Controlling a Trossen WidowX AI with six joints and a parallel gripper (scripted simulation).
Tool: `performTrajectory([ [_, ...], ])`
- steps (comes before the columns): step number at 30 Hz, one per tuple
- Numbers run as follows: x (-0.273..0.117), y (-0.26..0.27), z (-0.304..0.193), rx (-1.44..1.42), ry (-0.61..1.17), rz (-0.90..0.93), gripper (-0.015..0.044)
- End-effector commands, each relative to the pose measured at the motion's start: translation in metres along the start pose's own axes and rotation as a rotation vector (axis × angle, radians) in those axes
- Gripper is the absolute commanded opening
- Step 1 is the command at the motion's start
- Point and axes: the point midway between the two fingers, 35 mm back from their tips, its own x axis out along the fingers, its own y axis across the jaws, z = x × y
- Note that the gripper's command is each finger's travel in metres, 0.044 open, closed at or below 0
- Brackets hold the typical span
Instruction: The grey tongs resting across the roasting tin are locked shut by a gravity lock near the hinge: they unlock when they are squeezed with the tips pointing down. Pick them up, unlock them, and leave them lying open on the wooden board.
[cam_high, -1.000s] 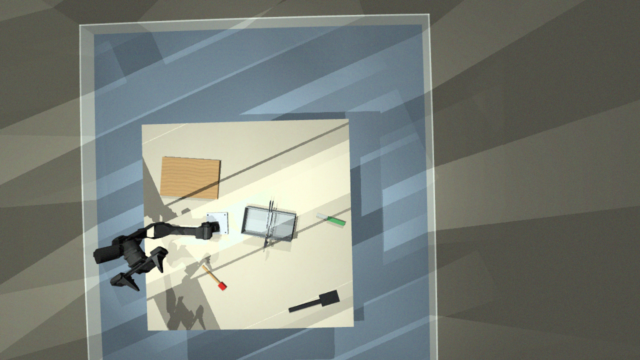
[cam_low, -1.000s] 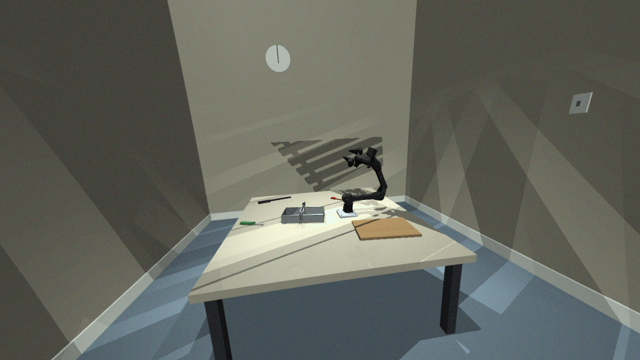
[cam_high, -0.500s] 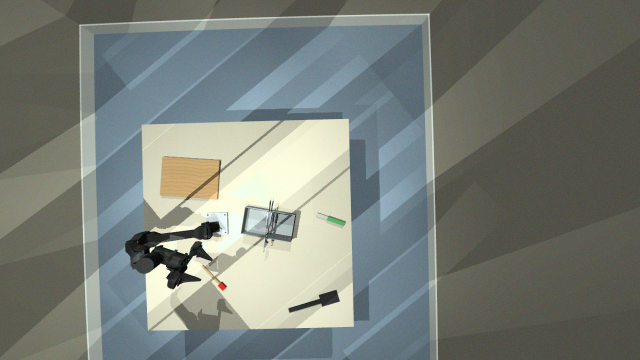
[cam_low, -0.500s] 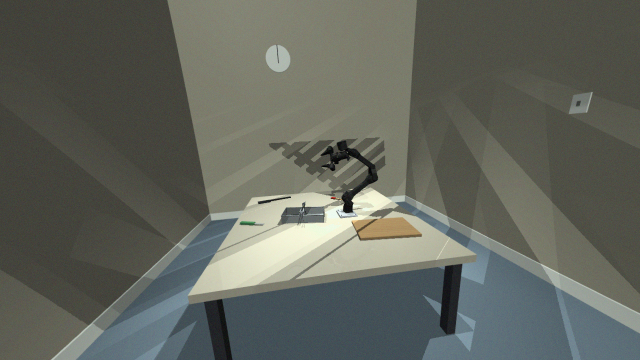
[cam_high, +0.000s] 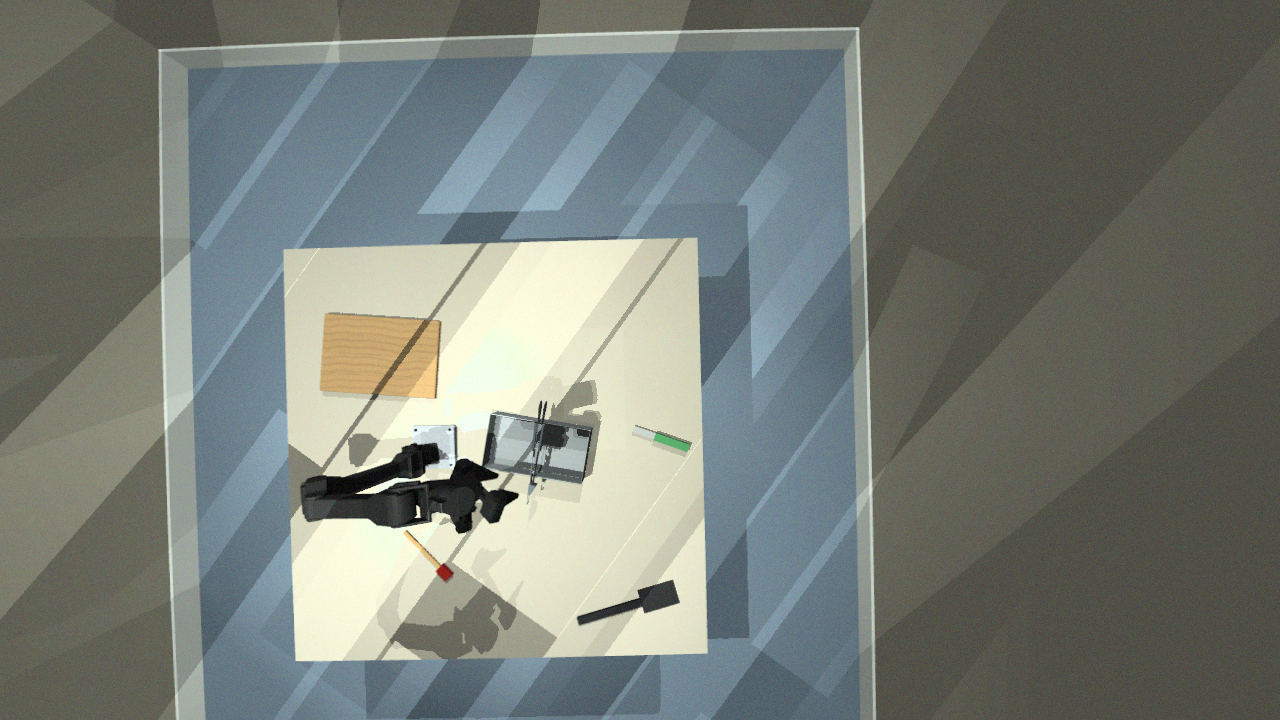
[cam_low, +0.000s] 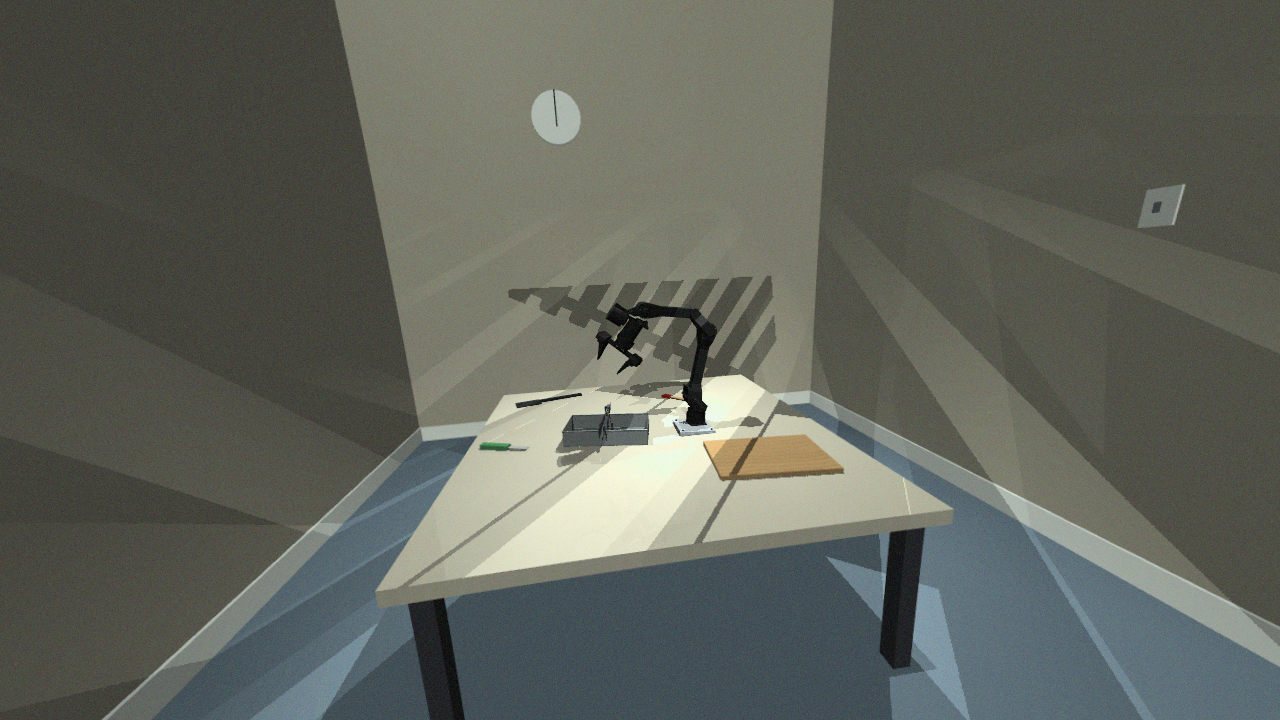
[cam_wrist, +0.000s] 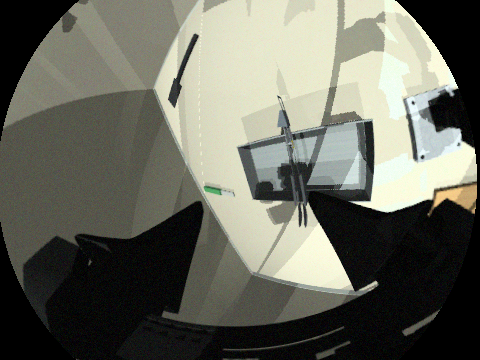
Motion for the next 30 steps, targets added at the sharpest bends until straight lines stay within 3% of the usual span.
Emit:
performTrajectory([
  [1,0.054,-0.019,-0.025,-0.119,0.001,-0.224,0.0440],
  [10,0.137,-0.073,-0.055,-0.275,0.014,-0.614,0.0440],
  [30,0.141,-0.084,-0.060,-0.277,0.015,-0.622,0.0440],
])
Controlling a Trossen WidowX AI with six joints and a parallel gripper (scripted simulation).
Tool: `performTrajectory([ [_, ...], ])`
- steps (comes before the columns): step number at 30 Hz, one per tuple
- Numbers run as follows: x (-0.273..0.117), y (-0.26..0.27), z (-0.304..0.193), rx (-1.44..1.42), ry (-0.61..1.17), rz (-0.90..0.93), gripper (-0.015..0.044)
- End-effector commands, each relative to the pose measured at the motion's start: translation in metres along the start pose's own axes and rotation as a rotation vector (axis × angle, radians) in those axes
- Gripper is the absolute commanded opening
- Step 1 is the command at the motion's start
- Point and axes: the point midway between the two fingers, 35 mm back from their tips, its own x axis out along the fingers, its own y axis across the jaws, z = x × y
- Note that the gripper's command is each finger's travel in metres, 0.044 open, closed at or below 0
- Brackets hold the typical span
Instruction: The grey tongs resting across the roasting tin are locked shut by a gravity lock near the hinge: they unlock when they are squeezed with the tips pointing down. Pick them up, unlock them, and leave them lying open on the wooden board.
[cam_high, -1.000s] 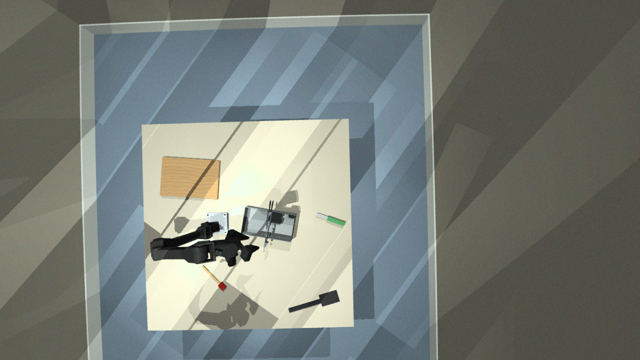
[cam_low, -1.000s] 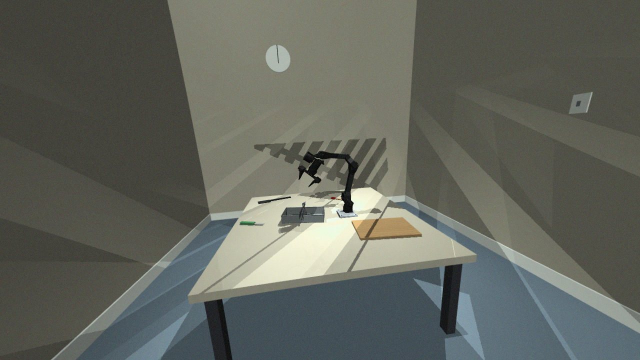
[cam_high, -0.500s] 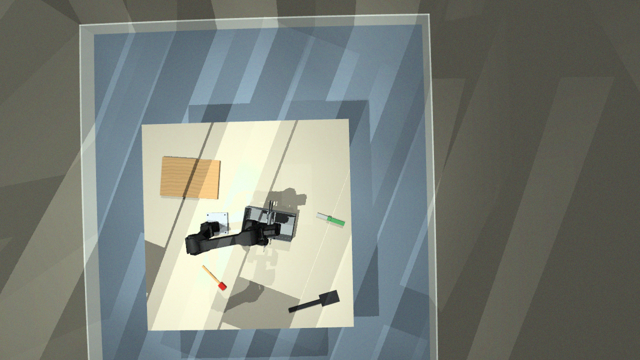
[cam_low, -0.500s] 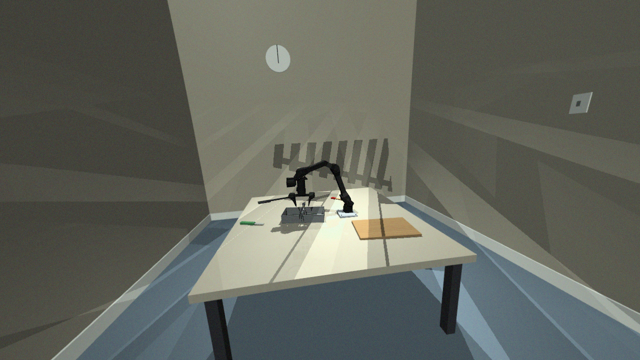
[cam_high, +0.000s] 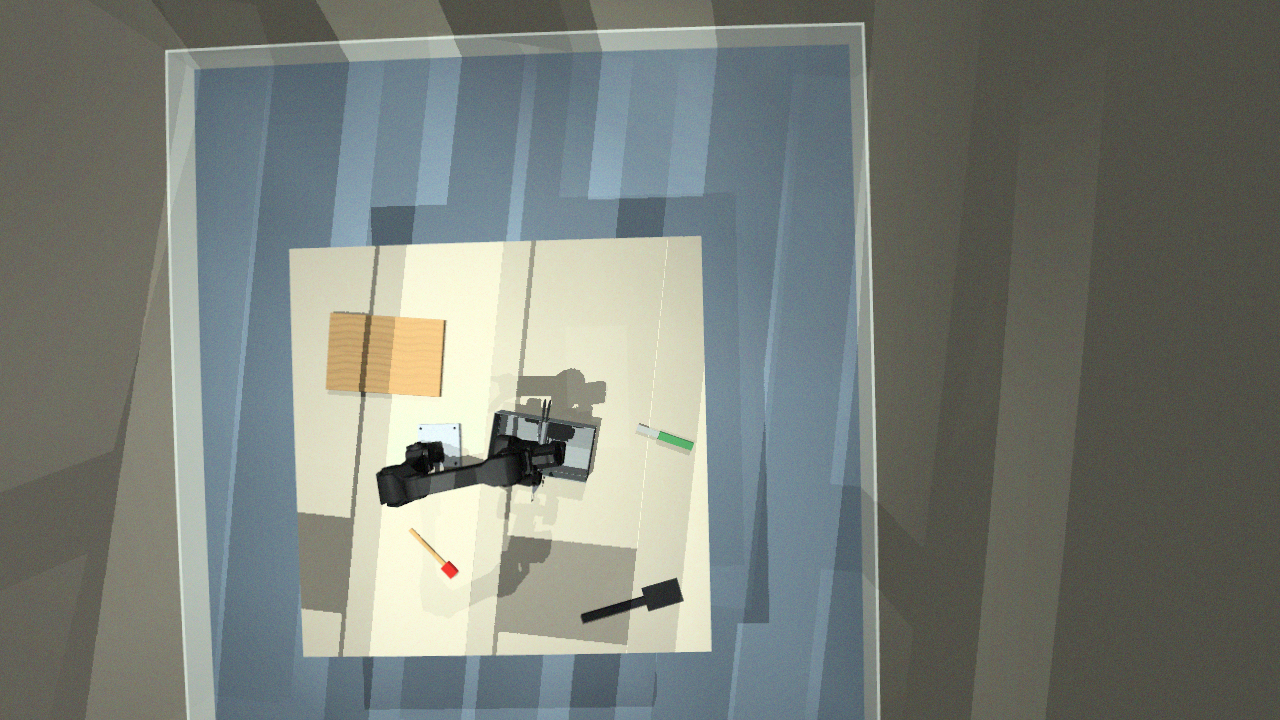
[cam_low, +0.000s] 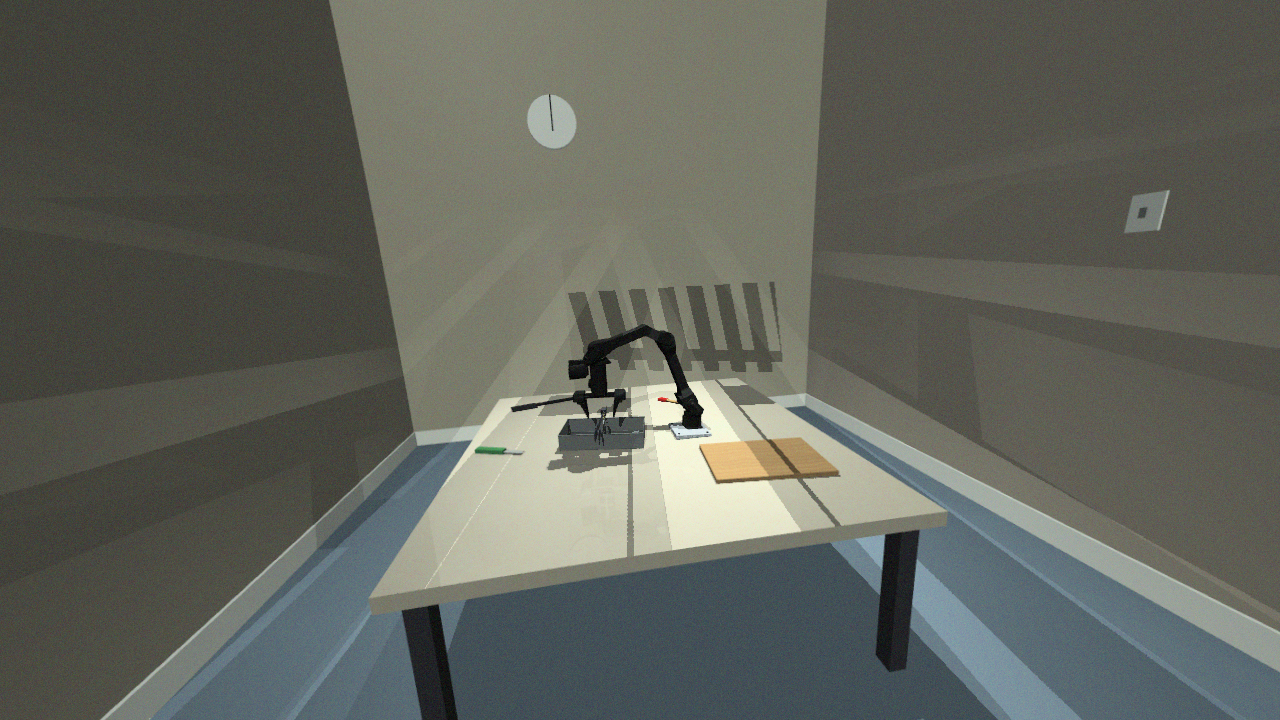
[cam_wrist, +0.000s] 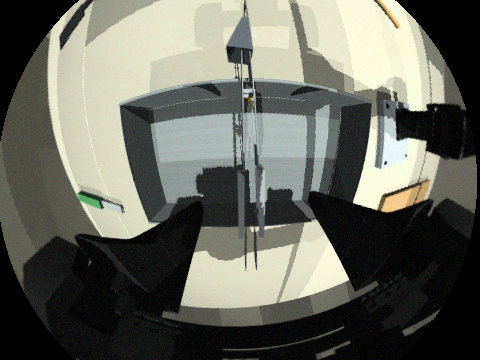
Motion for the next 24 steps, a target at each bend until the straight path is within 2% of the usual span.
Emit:
performTrajectory([
  [1,0.007,0.000,-0.001,0.004,0.005,-0.005,0.0440],
  [24,0.045,0.001,-0.002,0.004,0.005,-0.005,0.0440],
])
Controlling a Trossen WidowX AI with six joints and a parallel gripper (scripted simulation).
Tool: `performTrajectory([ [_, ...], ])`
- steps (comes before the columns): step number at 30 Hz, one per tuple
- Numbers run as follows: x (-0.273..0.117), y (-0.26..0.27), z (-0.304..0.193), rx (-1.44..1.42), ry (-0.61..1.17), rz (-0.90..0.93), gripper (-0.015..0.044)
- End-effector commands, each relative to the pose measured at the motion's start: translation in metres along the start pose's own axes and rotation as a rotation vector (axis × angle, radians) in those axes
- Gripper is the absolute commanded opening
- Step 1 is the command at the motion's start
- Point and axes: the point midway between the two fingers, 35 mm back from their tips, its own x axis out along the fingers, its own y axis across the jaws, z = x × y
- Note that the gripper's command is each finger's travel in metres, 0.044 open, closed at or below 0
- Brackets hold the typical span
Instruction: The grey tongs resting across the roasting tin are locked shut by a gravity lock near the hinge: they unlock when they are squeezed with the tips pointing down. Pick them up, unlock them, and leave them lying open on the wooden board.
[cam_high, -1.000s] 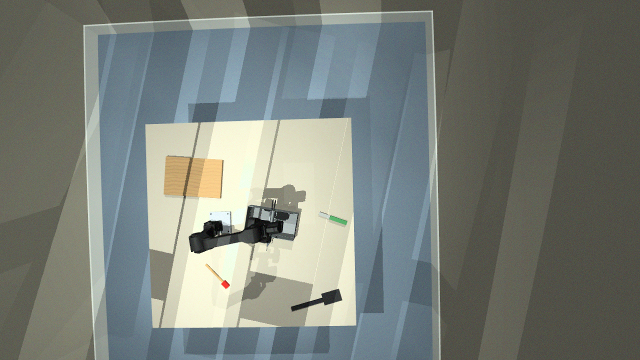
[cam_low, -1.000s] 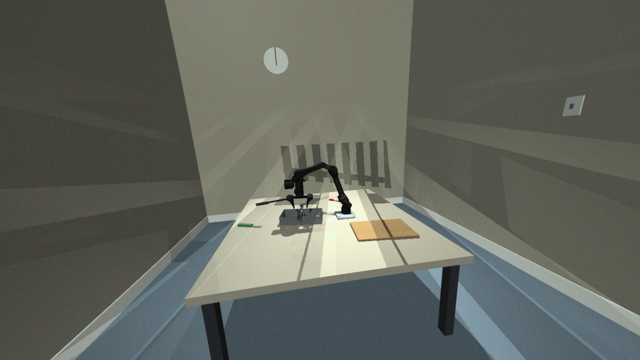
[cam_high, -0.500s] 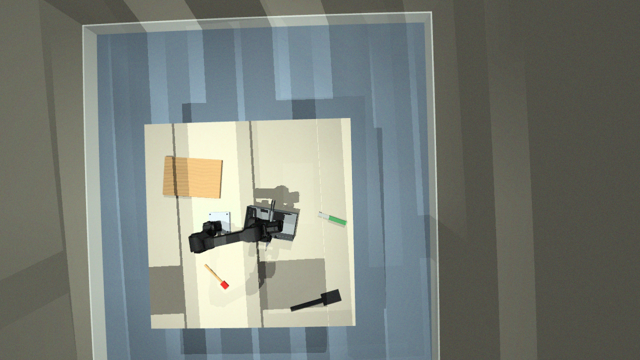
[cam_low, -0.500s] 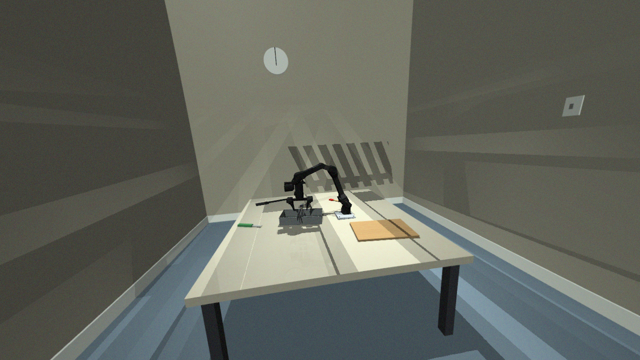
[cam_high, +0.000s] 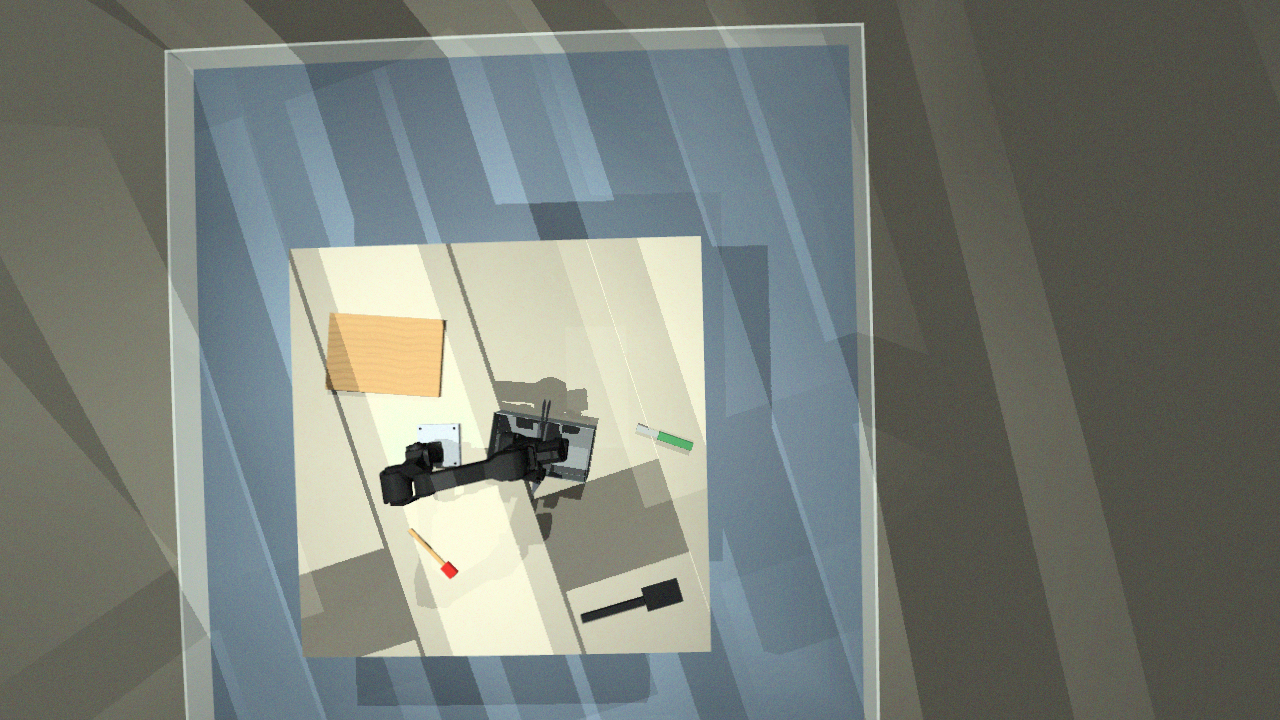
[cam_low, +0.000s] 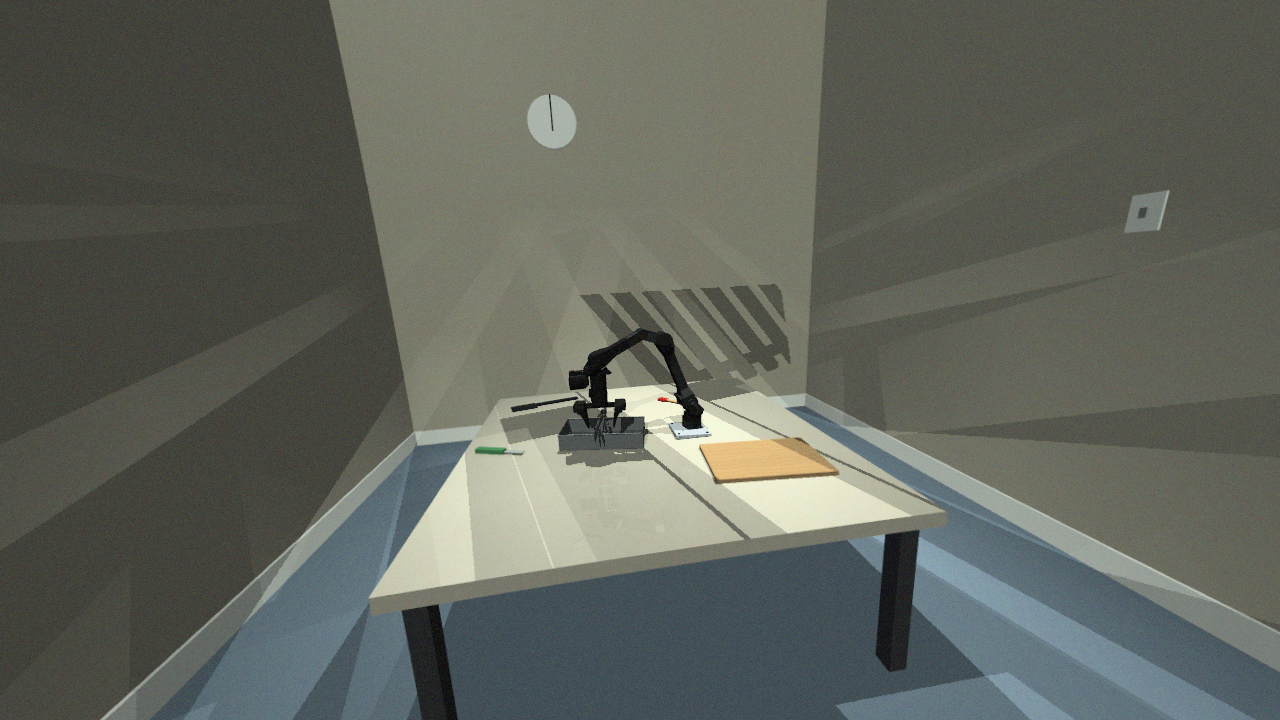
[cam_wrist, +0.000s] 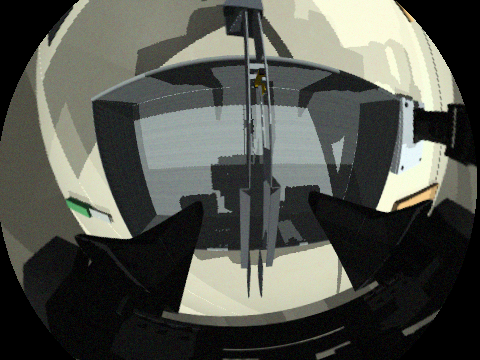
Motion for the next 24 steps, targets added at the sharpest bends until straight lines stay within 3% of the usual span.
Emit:
performTrajectory([
  [1,0.009,-0.001,-0.001,0.003,0.004,-0.005,0.0440],
  [18,0.031,-0.003,0.000,0.003,0.004,-0.005,0.0440],
  [24,0.028,-0.002,0.000,0.002,-0.001,-0.003,0.0282],
])
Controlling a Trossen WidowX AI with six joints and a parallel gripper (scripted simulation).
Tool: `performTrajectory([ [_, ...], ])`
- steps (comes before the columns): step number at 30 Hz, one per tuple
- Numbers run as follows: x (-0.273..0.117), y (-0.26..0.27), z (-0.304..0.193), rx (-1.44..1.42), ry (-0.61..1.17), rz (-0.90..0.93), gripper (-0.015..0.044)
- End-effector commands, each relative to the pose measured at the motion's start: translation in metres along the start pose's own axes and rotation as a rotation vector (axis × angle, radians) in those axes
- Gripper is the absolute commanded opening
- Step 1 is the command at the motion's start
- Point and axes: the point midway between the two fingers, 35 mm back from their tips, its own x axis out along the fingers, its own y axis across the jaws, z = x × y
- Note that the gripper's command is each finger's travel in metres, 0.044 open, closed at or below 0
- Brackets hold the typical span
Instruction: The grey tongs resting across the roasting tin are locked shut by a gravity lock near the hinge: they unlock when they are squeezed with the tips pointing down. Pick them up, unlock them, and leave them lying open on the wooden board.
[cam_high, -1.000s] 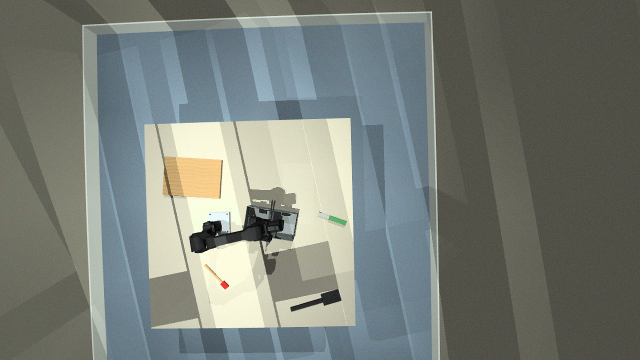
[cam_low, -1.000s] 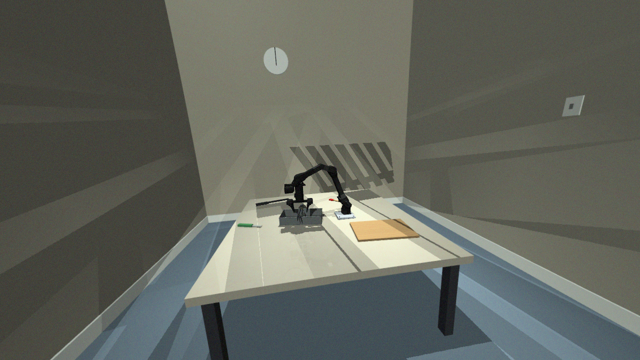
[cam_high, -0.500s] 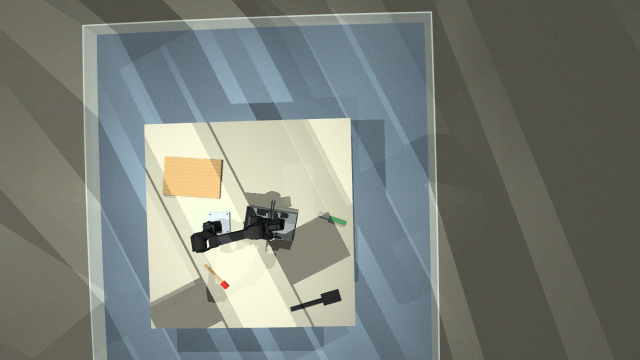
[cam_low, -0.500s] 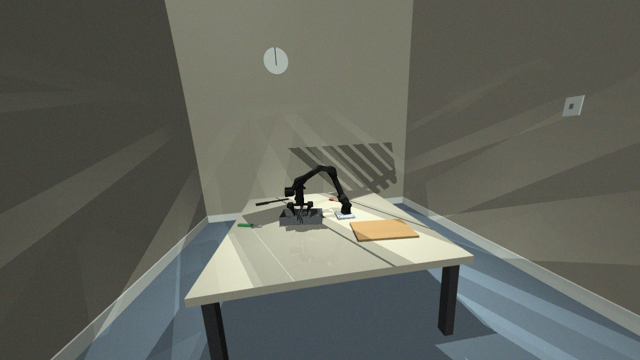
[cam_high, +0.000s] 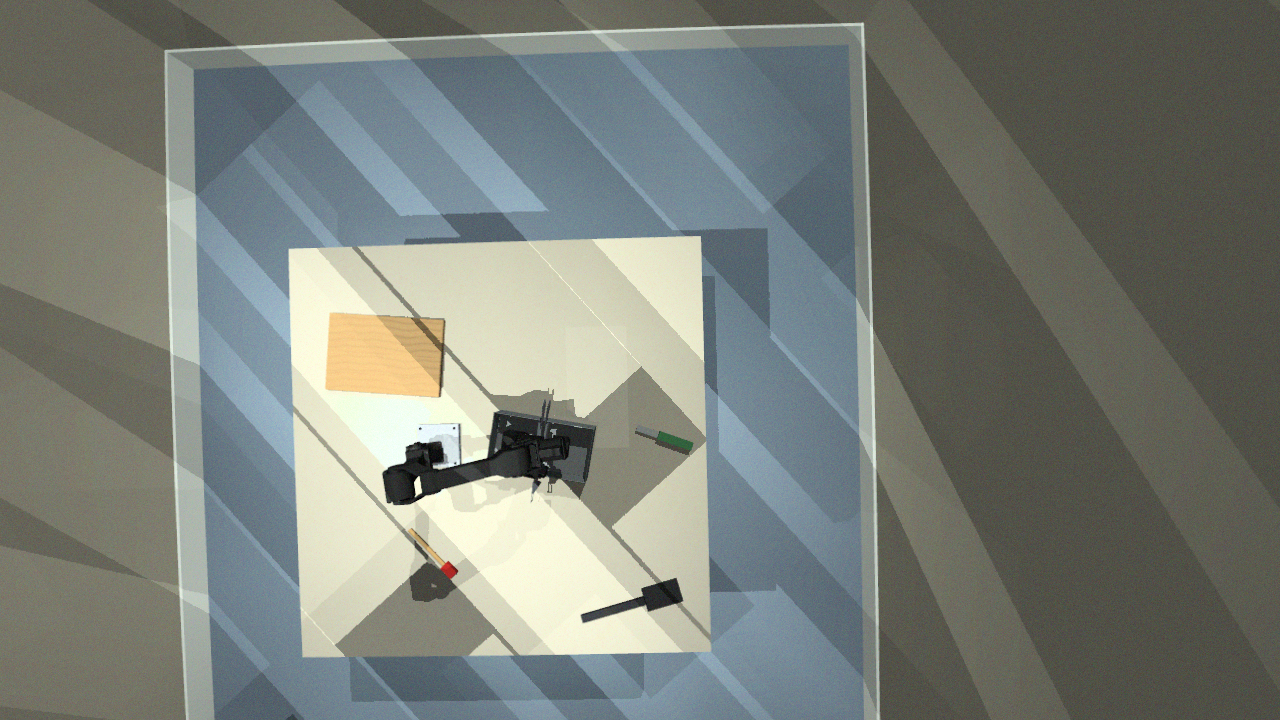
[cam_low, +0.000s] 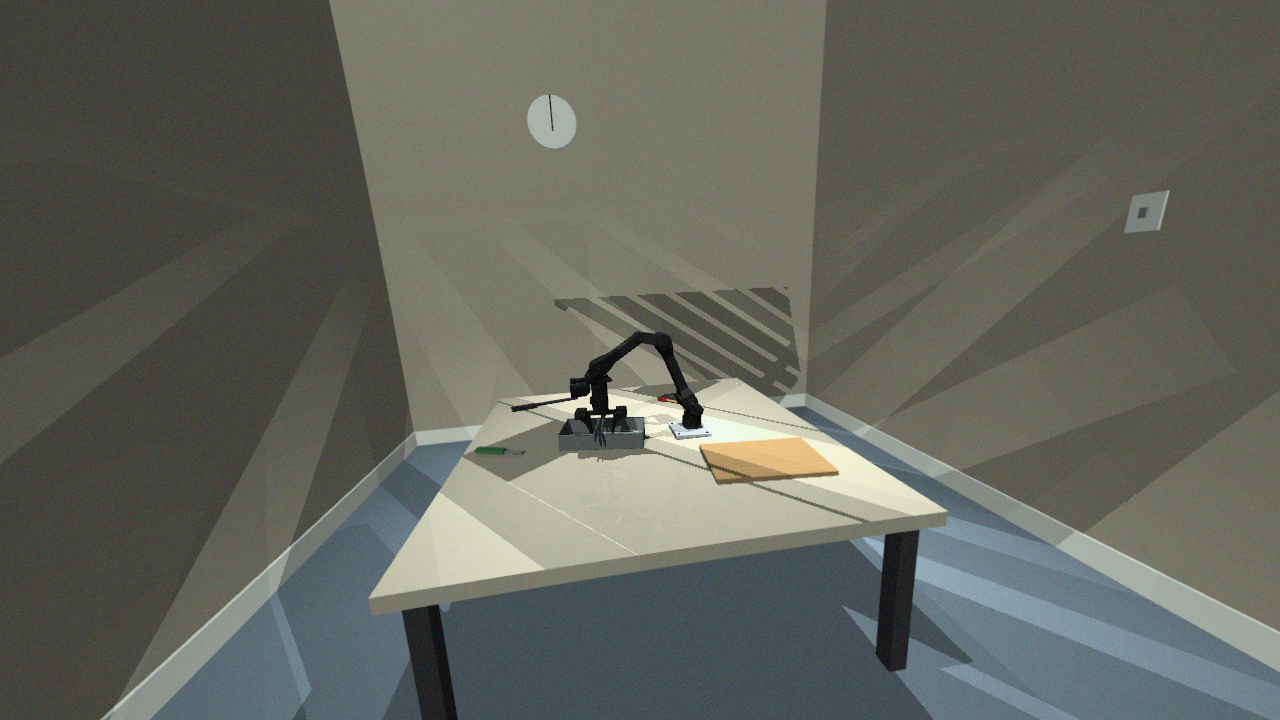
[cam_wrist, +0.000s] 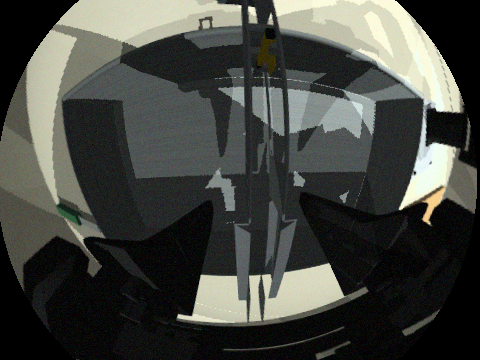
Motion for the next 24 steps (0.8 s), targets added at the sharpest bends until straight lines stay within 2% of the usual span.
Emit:
performTrajectory([
  [1,-0.0005,0.0003,-0.0001,0.000,0.000,0.001,0.0256],
  [6,-0.0005,0.0003,-0.0001,0.000,0.000,0.001,0.0125],
  [21,-0.0005,0.0003,-0.0001,0.000,0.000,0.001,0.0025],
  [24,-0.0005,0.0003,-0.0001,0.000,0.000,0.001,-0.0054],
])
